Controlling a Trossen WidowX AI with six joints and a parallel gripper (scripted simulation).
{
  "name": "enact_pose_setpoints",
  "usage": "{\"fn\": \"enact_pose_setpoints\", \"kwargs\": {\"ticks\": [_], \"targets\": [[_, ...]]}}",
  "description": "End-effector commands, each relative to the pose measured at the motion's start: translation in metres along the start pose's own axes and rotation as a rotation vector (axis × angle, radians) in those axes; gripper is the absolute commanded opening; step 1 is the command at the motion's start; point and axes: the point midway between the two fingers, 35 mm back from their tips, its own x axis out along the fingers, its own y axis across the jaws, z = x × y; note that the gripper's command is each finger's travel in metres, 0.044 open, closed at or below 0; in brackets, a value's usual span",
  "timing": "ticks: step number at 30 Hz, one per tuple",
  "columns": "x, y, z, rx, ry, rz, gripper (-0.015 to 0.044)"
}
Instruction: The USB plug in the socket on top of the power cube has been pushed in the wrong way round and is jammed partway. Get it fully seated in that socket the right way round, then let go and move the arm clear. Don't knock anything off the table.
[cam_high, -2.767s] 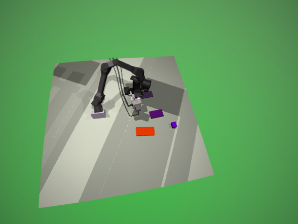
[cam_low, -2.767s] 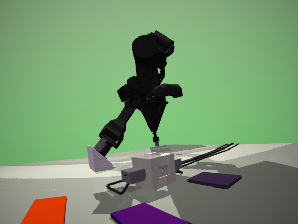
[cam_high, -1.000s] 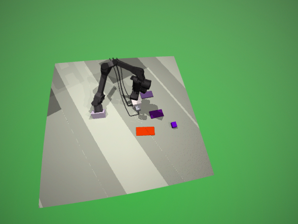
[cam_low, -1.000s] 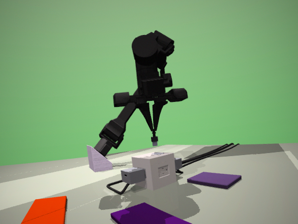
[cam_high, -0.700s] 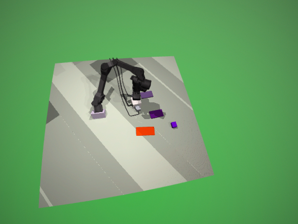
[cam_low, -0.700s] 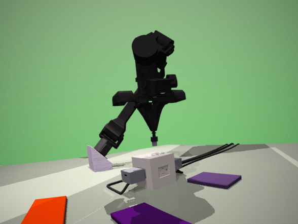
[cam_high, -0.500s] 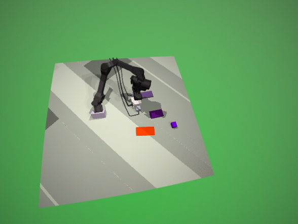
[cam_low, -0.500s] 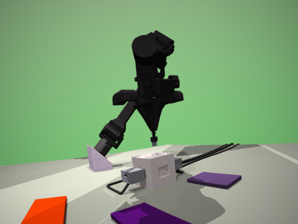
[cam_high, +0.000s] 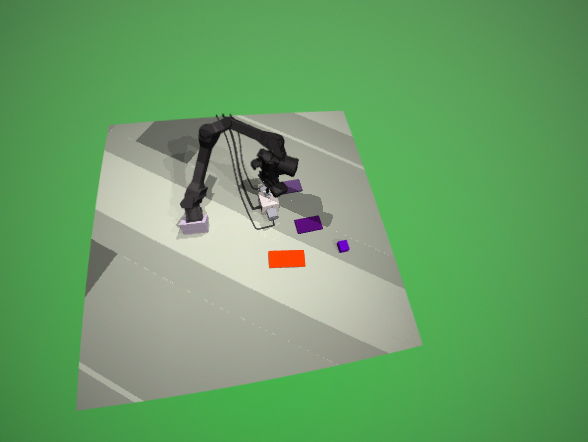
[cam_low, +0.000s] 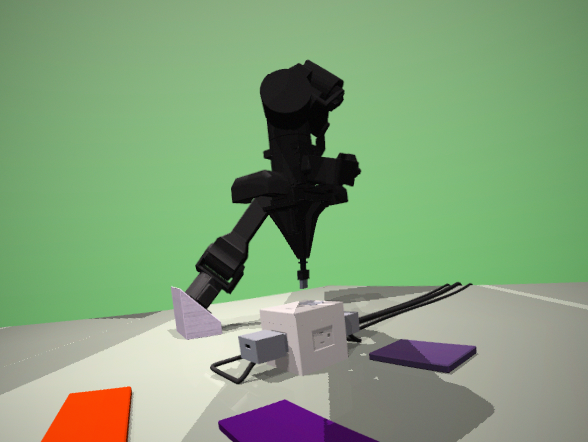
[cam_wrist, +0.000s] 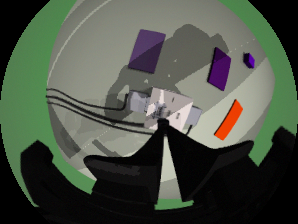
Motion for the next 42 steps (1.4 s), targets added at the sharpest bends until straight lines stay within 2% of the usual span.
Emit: {"fn": "enact_pose_setpoints", "kwargs": {"ticks": [1,42], "targets": [[0.0002,0.0000,-0.0003,-0.110,0.001,0.001,0.0000],[0.0002,0.0000,-0.0003,-1.179,0.000,0.001,0.0000]]}}
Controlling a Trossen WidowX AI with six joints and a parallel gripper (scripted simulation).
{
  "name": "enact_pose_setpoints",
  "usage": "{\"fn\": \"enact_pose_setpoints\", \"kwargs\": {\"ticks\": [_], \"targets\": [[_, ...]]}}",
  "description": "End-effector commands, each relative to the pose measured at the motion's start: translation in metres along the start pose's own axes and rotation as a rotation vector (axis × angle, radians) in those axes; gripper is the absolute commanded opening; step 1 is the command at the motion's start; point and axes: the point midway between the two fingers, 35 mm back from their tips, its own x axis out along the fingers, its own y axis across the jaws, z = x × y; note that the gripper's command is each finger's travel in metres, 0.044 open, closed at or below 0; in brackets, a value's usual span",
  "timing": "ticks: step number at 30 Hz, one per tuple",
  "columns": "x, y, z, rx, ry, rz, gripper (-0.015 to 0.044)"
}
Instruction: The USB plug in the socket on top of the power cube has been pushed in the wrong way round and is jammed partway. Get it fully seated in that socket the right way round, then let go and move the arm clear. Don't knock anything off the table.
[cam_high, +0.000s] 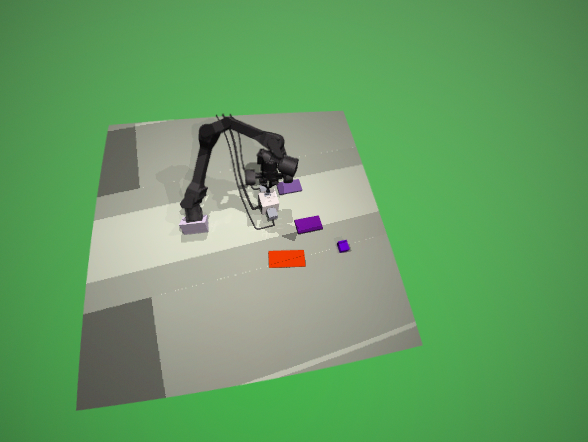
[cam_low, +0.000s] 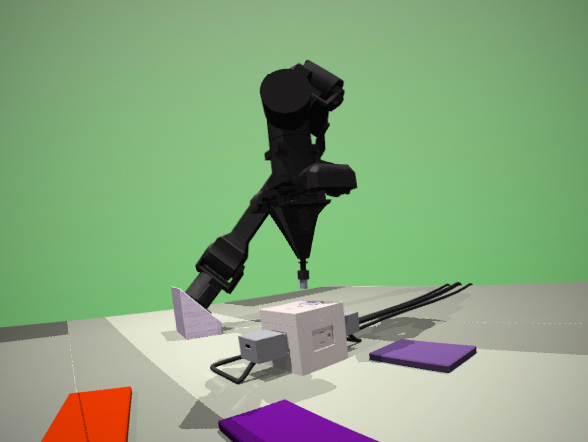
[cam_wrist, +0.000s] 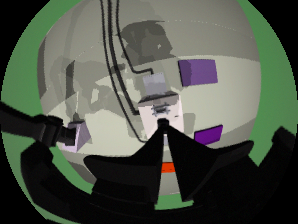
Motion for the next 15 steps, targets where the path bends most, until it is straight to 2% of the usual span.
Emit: {"fn": "enact_pose_setpoints", "kwargs": {"ticks": [1,15], "targets": [[0.0002,0.0003,-0.0001,-0.093,0.000,0.001,0.0000],[0.0001,0.0001,0.0001,-0.092,-0.001,0.000,0.0000]]}}
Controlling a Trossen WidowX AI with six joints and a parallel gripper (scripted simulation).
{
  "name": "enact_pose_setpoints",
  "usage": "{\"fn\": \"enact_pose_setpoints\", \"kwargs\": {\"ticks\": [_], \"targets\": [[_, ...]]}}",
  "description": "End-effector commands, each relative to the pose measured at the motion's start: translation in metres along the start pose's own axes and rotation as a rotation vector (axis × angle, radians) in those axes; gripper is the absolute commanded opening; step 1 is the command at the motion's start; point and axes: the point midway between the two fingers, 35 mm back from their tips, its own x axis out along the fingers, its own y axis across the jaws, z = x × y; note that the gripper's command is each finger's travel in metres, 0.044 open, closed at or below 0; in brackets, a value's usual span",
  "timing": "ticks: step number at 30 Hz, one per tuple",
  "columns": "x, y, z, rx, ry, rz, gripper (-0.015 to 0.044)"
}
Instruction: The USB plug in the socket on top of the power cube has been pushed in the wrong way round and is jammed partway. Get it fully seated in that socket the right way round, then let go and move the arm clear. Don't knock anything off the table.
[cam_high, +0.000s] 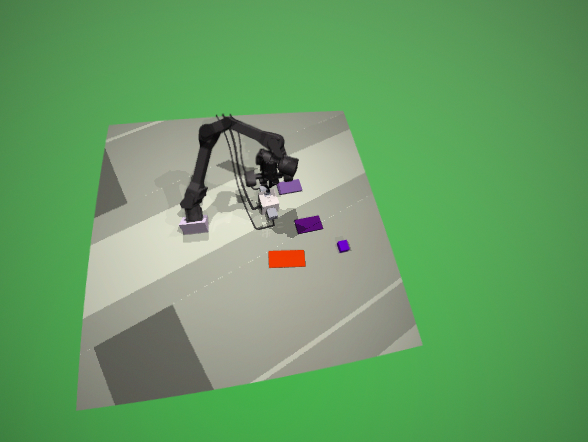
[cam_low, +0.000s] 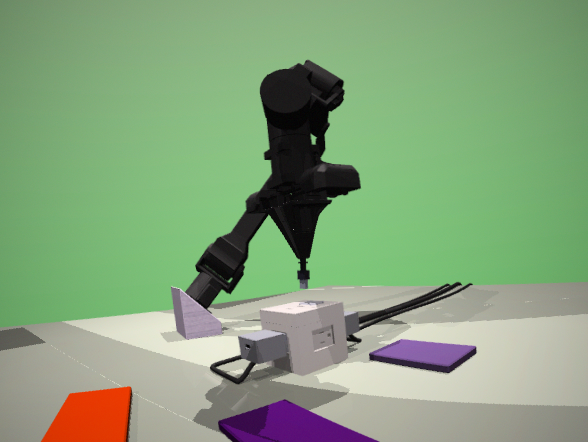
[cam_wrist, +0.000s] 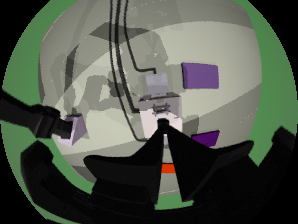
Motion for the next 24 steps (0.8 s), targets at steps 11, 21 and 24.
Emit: {"fn": "enact_pose_setpoints", "kwargs": {"ticks": [11,21,24], "targets": [[0.0014,0.0000,0.0010,-0.008,0.000,0.000,0.0000],[0.0026,0.0000,0.0018,-0.015,0.000,0.000,0.0000],[0.0030,0.0000,0.0020,-0.017,0.000,0.000,0.0000]]}}
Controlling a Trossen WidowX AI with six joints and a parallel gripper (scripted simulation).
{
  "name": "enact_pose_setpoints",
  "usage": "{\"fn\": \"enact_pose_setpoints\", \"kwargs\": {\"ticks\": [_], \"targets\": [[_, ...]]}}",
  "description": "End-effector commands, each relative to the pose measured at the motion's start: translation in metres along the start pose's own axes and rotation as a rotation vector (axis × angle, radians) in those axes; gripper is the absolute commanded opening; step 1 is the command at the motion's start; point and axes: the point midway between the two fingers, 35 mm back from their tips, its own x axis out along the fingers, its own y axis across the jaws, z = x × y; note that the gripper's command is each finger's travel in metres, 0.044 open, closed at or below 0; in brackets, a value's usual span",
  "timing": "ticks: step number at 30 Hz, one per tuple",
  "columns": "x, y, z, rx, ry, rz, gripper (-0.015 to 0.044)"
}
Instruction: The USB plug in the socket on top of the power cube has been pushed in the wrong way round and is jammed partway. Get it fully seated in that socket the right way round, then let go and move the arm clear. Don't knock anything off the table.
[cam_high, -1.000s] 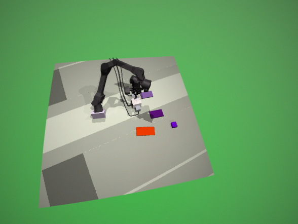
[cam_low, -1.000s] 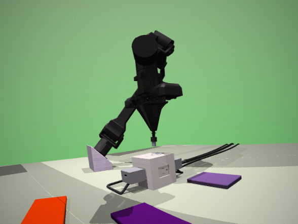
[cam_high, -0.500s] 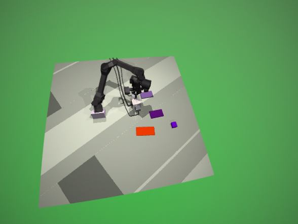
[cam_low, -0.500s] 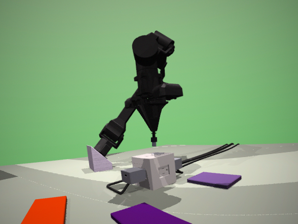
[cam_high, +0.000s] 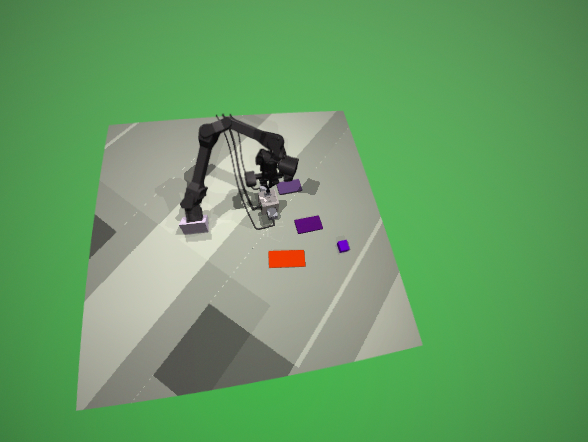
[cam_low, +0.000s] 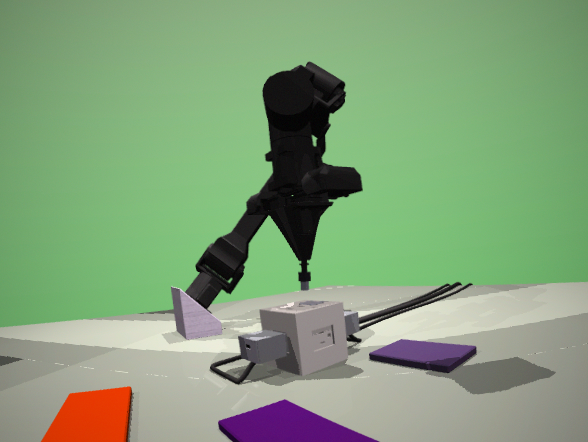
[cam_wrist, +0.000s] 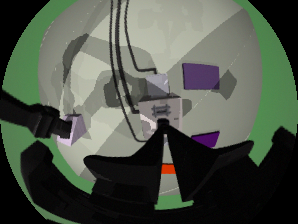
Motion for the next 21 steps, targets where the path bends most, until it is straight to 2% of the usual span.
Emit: {"fn": "enact_pose_setpoints", "kwargs": {"ticks": [1,21], "targets": [[0.0007,0.0002,0.0007,-0.007,-0.002,-0.002,0.0000],[0.0031,0.0002,0.0024,-0.021,-0.002,-0.002,0.0000]]}}
